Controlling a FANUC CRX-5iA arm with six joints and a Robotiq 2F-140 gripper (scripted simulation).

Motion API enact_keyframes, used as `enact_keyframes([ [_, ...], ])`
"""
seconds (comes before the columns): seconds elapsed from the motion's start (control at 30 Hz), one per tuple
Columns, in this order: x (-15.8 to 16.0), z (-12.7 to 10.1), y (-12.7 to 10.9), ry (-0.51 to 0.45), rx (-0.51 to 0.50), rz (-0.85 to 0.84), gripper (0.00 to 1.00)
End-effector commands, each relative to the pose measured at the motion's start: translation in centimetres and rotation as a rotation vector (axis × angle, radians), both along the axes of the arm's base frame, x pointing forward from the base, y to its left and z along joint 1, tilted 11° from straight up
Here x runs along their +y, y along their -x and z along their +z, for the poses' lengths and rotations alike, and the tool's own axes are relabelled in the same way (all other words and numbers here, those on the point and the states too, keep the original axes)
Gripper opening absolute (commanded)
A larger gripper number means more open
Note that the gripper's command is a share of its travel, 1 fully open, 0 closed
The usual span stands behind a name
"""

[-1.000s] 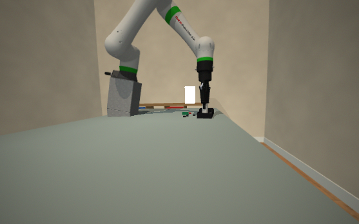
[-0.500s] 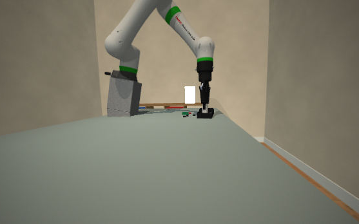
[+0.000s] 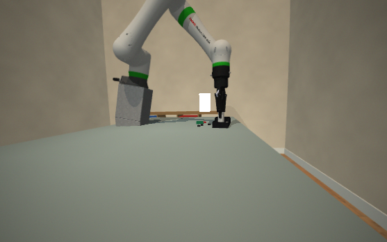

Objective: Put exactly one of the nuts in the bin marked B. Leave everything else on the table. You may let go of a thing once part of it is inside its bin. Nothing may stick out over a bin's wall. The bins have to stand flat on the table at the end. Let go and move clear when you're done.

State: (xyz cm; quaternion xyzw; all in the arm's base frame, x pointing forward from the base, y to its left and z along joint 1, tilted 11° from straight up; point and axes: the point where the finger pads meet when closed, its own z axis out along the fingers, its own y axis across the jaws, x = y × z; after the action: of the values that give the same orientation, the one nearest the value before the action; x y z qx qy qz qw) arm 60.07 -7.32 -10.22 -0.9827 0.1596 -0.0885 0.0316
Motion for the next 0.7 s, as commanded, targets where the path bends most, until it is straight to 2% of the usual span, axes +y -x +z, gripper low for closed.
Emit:
enact_keyframes([
  [0.0,-0.01,0.02,-0.02,0.0,0.0,0.0,0.05],
  [0.37,-0.01,0.02,-0.02,0.0,0.0,0.0,0.05],
  [0.67,-0.04,0.94,0.15,0.0,0.0,0.0,0.05],
])
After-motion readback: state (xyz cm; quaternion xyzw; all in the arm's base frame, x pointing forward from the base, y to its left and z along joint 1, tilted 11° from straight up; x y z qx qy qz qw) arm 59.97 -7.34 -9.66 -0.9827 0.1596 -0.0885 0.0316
